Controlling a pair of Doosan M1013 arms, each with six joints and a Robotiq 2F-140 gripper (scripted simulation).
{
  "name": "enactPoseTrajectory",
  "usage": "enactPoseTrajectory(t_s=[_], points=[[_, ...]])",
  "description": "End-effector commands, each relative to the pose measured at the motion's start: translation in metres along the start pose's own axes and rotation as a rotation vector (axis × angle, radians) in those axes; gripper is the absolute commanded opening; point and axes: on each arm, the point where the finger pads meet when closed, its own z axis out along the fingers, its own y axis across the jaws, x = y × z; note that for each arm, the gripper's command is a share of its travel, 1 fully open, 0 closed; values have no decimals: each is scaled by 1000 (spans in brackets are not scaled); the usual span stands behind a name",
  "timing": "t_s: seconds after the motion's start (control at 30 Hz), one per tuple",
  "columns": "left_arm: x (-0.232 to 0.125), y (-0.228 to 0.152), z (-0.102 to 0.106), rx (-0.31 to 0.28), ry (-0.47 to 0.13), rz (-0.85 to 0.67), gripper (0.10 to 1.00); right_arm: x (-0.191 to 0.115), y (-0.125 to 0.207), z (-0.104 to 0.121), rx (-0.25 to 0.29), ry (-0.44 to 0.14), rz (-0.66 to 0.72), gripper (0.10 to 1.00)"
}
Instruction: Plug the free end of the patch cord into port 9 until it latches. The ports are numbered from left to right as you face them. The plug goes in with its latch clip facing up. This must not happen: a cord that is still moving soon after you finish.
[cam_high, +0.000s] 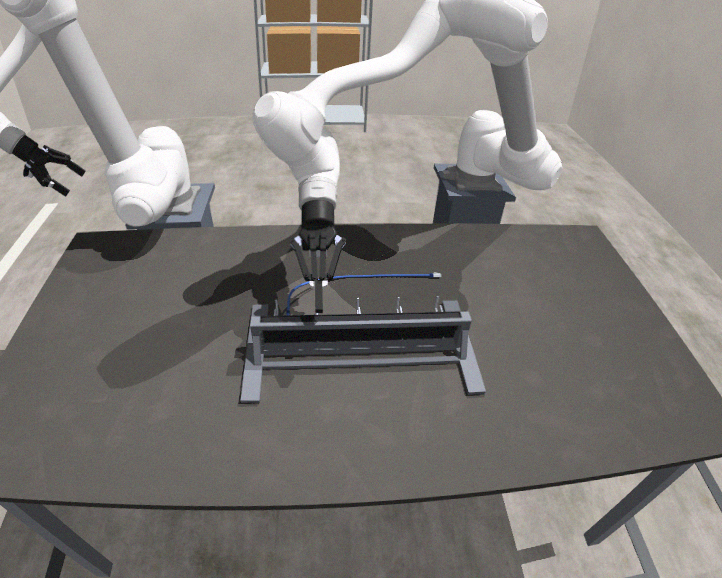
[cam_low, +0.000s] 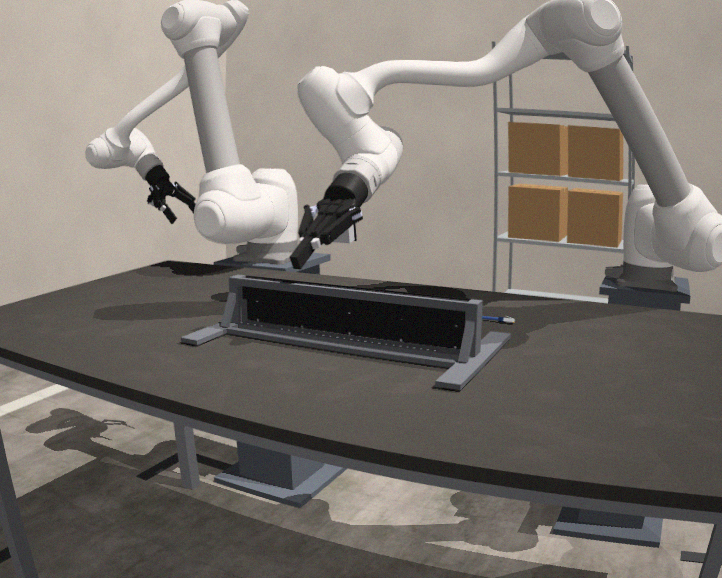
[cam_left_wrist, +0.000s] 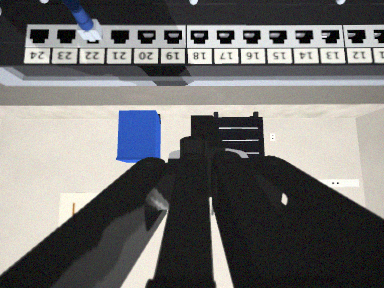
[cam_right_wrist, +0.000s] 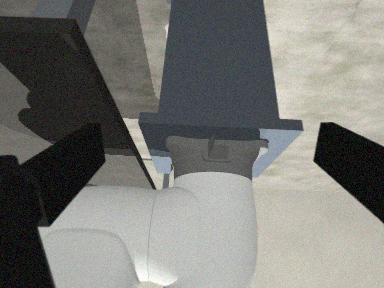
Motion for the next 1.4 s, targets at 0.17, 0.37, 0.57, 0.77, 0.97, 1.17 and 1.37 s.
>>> enactPoseTrajectory(t_s=[0.17,0.37,0.57,0.77,0.97,1.17,1.37], points=[[-2,-1,50,1,-2,-1,99,0,0,0,0,1,0,1000],[-2,-1,71,1,-2,-1,99,0,0,0,0,1,0,1000],[-2,-1,73,1,-2,-1,99,0,0,0,0,1,0,1000],[-2,-1,73,1,-2,-1,99,0,0,0,0,1,0,1000],[-2,-1,73,1,-2,-1,99,0,0,0,0,1,0,1000],[-2,-1,72,1,-2,-1,99,0,0,0,0,1,0,1000],[-2,-1,72,1,-2,-1,99,0,0,0,0,1,0,1000]])
